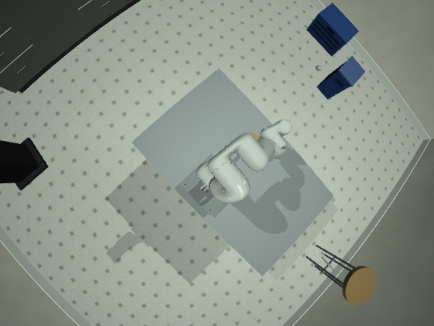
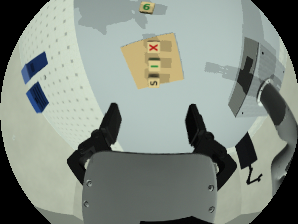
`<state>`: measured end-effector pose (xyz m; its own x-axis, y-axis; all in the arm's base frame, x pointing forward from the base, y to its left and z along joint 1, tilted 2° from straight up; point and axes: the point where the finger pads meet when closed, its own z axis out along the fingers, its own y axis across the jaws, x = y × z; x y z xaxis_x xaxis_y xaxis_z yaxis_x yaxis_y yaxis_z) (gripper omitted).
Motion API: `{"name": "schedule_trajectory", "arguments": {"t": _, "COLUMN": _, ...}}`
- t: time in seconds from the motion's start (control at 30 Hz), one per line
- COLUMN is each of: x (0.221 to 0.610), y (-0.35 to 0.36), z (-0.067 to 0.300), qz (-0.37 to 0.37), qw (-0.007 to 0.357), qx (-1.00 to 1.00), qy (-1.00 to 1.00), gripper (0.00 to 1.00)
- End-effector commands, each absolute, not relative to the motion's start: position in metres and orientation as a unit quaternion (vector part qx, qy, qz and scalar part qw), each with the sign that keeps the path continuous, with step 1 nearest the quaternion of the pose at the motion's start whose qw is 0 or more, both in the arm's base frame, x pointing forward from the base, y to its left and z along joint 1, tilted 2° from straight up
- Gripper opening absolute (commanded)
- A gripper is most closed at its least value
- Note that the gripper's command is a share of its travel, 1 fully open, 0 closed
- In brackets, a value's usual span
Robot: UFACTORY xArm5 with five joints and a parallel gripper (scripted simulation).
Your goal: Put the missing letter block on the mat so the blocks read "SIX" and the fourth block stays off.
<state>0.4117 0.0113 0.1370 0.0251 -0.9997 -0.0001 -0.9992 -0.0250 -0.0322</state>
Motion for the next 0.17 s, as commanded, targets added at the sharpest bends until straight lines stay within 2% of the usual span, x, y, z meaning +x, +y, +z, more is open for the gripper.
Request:
{"name": "schedule_trajectory", "arguments": {"t": 0.0, "x": 0.4128, "y": 0.0113, "z": 0.1383, "qz": -0.013, "qw": 0.013, "qx": -0.716, "qy": 0.698, "gripper": 1.00}}
{"name": "schedule_trajectory", "arguments": {"t": 0.13, "x": 0.4128, "y": 0.0113, "z": 0.1383, "qz": -0.013, "qw": 0.013, "qx": -0.716, "qy": 0.698, "gripper": 1.00}}
